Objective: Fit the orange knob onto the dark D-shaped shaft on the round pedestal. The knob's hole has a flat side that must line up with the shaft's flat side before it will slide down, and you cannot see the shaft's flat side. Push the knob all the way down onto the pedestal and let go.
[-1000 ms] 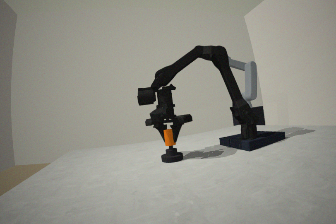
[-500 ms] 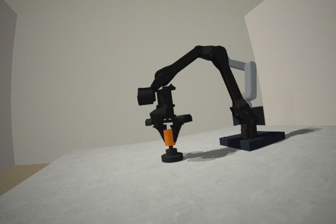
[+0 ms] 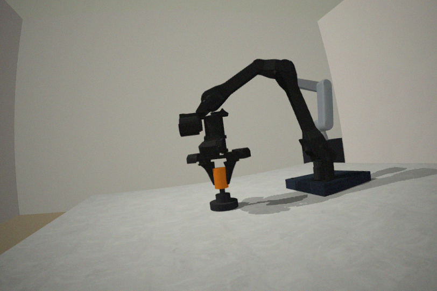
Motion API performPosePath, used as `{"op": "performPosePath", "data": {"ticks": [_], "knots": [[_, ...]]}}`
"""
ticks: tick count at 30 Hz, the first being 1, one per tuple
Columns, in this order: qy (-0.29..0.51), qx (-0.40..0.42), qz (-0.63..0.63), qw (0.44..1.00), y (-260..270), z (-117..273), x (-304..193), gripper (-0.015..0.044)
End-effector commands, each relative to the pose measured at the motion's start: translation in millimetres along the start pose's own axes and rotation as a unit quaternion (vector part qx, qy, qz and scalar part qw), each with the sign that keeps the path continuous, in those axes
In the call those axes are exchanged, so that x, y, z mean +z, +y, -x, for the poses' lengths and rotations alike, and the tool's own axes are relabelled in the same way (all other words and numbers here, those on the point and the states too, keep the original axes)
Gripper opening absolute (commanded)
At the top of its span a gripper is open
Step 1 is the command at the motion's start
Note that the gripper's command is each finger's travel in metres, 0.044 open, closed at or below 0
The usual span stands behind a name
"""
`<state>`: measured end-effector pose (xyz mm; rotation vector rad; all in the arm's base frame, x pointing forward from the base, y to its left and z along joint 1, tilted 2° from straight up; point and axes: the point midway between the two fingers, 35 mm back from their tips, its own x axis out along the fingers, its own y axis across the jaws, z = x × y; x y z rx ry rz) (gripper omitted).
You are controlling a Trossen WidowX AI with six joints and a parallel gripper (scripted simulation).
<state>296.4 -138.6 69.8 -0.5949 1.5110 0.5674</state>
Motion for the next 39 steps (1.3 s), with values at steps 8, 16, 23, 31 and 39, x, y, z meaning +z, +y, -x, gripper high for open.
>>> {"op": "performPosePath", "data": {"ticks": [8,16,23,31,39], "knots": [[0.001,-0.001,0.009,1.0,-0.4,-1.9,-0.1,0.0],[0.0,-0.001,0.009,1.0,-0.5,-2.3,-0.1,0.0],[0.0,-0.001,0.009,1.0,-0.5,-2.8,0.0,0.0],[0.001,-0.001,0.022,1.0,-0.3,2.7,0.0,0.0],[0.001,-0.001,0.113,0.994,-0.1,-0.9,-0.3,0.0]]}}
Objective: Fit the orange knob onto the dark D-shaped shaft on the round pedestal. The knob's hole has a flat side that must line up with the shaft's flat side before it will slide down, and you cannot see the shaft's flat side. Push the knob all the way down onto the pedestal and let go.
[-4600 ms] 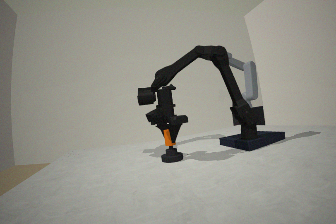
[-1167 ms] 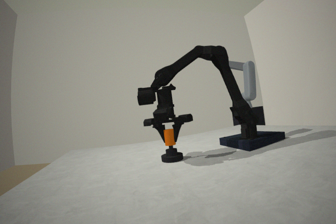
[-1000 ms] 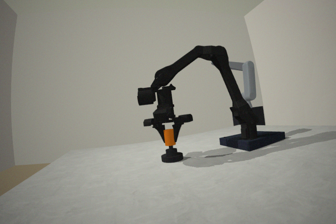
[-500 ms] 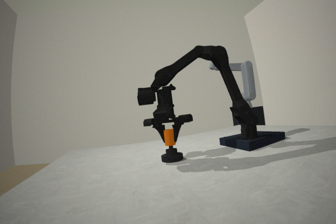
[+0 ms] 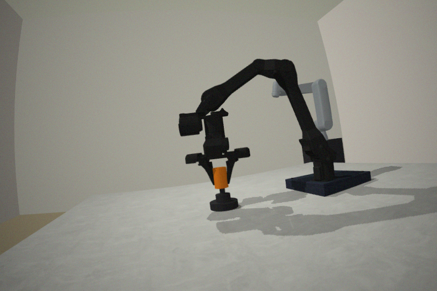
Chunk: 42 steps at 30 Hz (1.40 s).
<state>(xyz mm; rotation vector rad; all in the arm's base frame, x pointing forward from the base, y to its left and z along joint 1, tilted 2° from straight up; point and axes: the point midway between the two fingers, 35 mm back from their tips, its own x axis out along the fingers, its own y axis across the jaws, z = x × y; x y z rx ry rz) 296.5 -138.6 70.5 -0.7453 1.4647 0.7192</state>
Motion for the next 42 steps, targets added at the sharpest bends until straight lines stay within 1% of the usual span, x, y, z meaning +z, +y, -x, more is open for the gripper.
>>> {"op": "performPosePath", "data": {"ticks": [1,24,30,33,37,42], "knots": [[0.001,0.0,0.016,1.0,0.2,-1.8,-0.4,0.0],[0.001,0.0,0.016,1.0,0.0,-3.4,-0.2,0.0],[0.001,0.0,0.016,1.0,-0.4,2.0,-0.2,0.0],[0.001,0.0,0.043,0.999,-0.6,2.0,-0.1,0.0],[0.001,0.0,0.115,0.993,-0.7,0.4,-0.1,0.0],[0.001,0.0,0.121,0.993,0.1,-1.7,-0.3,0.0]]}}
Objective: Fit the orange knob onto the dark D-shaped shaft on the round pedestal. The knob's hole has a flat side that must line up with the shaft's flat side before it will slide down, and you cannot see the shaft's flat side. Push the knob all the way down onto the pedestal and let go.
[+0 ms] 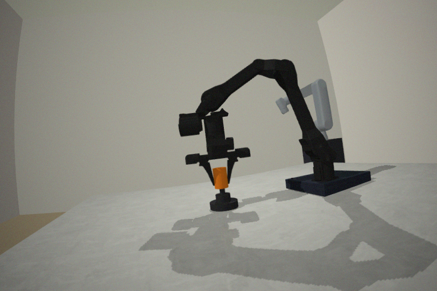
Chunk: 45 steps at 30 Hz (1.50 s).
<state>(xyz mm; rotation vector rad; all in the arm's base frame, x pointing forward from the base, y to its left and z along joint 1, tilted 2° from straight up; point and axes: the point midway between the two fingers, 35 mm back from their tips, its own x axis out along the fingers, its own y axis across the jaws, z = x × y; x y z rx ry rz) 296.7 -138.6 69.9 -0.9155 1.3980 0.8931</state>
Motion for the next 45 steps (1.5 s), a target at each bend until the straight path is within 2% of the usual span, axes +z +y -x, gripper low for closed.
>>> {"op": "performPosePath", "data": {"ticks": [1,29,36,45], "knots": [[0.001,0.0,0.009,1.0,0.3,-1.2,-0.3,0.0],[0.001,0.0,0.009,1.0,-0.4,2.6,-0.3,0.0],[0.001,0.0,0.108,0.994,-0.5,0.9,-0.2,0.0],[0.001,0.0,0.113,0.994,0.1,-2.2,-0.3,0.0]]}}
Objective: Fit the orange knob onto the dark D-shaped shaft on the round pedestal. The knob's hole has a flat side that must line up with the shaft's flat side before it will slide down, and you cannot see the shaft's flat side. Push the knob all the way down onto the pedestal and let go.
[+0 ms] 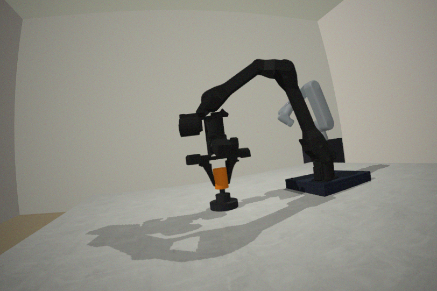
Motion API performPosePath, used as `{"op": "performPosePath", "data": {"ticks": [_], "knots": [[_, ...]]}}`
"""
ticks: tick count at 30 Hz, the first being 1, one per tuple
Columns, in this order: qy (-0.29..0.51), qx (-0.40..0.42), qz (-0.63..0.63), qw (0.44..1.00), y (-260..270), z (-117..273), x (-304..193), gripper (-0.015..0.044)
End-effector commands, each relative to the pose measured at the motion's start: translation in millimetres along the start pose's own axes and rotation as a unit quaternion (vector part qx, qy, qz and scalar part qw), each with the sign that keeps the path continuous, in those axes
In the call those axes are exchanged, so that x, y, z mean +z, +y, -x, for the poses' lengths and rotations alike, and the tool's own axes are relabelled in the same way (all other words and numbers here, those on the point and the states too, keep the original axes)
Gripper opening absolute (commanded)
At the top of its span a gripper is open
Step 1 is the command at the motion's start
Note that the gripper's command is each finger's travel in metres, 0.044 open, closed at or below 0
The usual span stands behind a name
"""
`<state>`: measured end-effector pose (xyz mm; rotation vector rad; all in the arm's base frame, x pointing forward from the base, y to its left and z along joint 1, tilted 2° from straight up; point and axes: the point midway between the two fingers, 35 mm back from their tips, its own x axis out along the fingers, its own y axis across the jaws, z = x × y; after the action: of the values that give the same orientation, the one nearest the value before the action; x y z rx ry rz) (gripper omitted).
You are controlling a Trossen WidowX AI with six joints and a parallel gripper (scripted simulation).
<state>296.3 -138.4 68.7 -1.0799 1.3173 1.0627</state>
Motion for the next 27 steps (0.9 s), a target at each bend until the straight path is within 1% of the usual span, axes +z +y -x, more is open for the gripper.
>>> {"op": "performPosePath", "data": {"ticks": [1,19,27], "knots": [[0.001,0.0,0.004,1.0,-0.3,-1.2,-0.4,0.0],[0.001,0.0,0.004,1.0,-0.5,-1.7,-0.6,0.0],[0.001,0.0,0.016,1.0,-0.8,3.9,-0.5,0.0]]}}
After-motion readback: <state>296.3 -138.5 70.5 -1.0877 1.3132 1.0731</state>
